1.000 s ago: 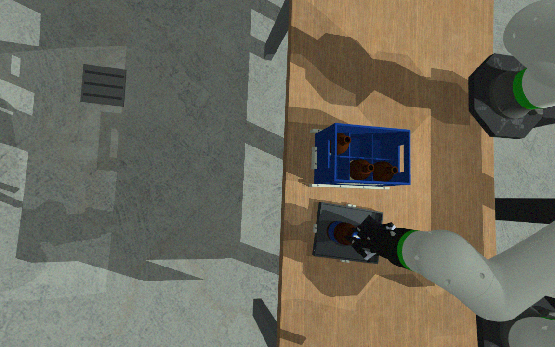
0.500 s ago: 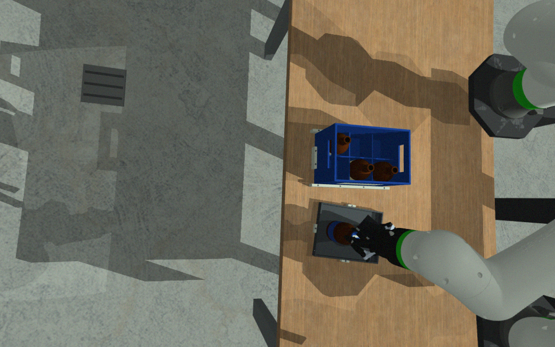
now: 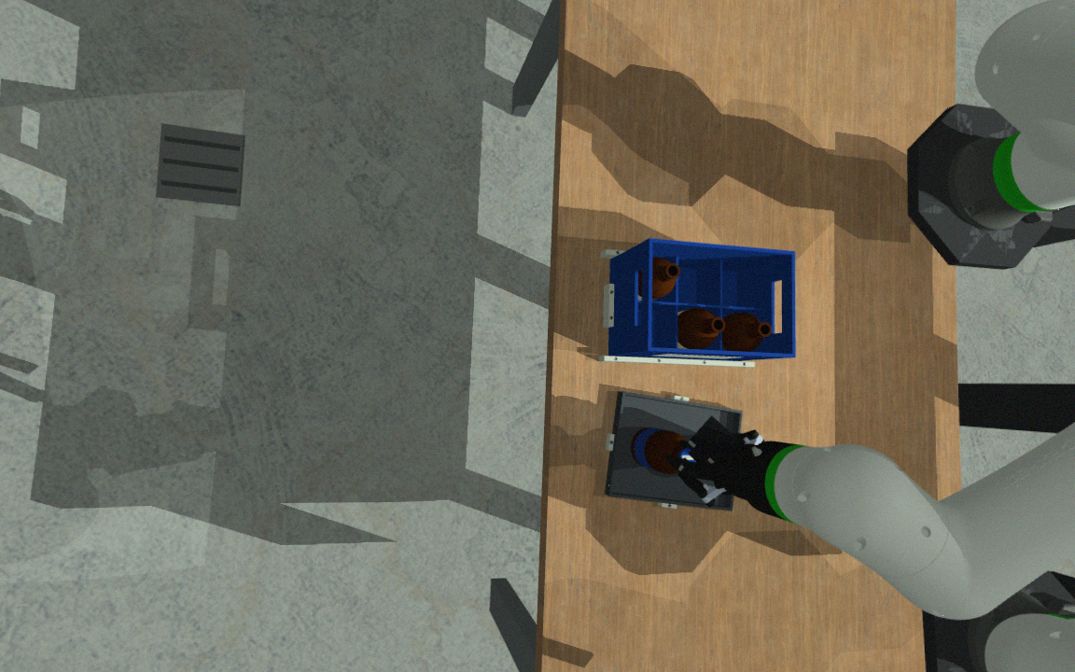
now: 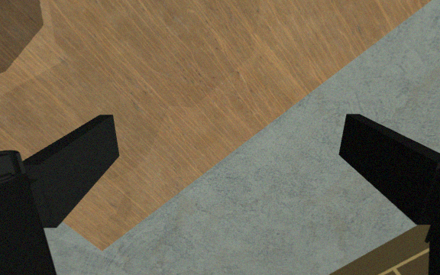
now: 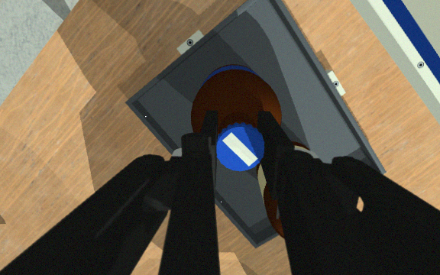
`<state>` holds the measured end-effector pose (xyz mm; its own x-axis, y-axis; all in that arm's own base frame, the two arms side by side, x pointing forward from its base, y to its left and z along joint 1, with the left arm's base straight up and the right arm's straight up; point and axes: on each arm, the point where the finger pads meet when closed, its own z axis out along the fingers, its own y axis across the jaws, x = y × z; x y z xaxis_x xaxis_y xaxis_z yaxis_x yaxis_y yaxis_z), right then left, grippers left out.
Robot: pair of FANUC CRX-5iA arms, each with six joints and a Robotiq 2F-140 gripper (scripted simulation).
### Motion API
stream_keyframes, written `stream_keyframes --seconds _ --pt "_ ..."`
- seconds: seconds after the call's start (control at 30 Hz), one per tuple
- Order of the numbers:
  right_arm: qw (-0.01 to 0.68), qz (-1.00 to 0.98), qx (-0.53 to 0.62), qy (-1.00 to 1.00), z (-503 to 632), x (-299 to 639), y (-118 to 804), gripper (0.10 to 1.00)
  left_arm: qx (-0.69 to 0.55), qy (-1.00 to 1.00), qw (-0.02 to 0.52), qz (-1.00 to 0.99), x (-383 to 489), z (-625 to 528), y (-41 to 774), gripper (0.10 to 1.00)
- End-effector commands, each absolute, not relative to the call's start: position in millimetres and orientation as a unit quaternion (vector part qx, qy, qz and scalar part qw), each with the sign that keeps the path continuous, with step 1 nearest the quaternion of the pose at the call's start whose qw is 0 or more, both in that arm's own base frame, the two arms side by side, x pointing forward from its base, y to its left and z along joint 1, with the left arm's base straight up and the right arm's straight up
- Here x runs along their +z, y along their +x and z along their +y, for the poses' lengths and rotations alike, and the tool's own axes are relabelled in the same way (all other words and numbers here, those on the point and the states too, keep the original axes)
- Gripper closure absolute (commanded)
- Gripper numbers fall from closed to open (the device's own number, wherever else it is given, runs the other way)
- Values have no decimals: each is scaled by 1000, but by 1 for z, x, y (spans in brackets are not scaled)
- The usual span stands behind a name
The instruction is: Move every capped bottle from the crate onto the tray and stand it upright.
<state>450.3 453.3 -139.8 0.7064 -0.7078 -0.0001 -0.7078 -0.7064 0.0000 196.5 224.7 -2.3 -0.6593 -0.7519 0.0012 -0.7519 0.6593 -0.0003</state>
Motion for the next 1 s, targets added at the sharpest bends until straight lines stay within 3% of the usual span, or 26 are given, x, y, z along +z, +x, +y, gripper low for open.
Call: stream_keyframes --seconds 0.0,0.17,0.2,0.97 --pt "1 383 0 -924 454 -139 451 999 0 413 0 -911 -2 225 197 98" --pt "1 383 0 -924 454 -141 451 999 0 413 0 -911 -2 225 197 98" --pt "1 383 0 -924 454 -140 451 98 0 413 0 -911 -2 225 197 98" --pt "1 383 0 -924 454 -140 451 98 0 413 0 -911 -2 225 197 98"
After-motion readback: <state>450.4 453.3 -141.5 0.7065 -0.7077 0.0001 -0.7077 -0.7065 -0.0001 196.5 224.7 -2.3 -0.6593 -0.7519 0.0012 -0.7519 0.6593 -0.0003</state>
